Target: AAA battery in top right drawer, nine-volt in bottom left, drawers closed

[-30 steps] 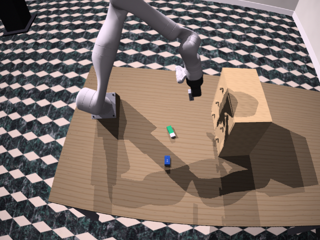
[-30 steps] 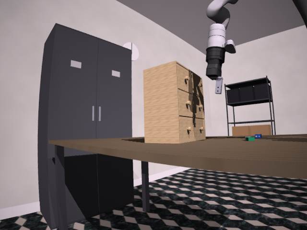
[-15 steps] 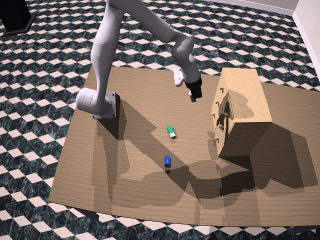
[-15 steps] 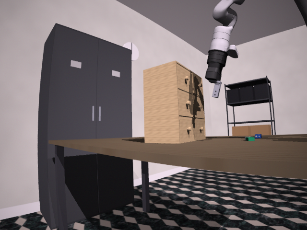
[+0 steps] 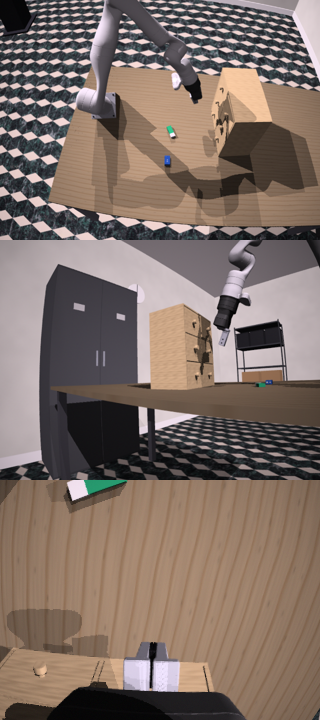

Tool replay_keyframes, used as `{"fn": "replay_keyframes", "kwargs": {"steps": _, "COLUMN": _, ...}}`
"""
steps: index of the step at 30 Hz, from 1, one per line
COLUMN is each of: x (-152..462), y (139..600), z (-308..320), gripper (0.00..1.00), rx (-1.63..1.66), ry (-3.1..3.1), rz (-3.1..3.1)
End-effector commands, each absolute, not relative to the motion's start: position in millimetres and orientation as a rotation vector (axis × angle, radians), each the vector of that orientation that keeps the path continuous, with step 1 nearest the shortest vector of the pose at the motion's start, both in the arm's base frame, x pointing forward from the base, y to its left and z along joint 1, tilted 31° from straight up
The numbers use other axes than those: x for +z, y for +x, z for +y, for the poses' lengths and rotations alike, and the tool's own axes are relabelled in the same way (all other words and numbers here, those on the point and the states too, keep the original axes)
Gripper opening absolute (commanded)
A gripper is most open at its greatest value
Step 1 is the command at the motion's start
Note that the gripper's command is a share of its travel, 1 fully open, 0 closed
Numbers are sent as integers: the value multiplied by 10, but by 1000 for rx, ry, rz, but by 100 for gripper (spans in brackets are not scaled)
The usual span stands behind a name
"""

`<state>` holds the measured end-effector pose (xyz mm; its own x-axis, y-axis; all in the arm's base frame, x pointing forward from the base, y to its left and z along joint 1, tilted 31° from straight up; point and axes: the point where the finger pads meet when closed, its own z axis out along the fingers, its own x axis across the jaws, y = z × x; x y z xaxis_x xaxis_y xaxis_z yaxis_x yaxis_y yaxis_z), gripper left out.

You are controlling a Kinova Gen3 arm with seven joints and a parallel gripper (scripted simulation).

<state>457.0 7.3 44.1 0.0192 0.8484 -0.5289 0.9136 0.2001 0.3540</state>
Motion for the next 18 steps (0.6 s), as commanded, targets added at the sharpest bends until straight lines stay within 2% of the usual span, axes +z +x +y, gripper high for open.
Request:
{"fn": "replay_keyframes", "kwargs": {"steps": 1, "x": 426, "y": 4560, "z": 61, "gripper": 0, "rx": -106, "ry": 1646, "rz": 1820}}
{"fn": "replay_keyframes", "kwargs": {"steps": 18, "x": 345, "y": 4622, "z": 10, "gripper": 0, "rx": -39, "ry": 1595, "rz": 1802}}
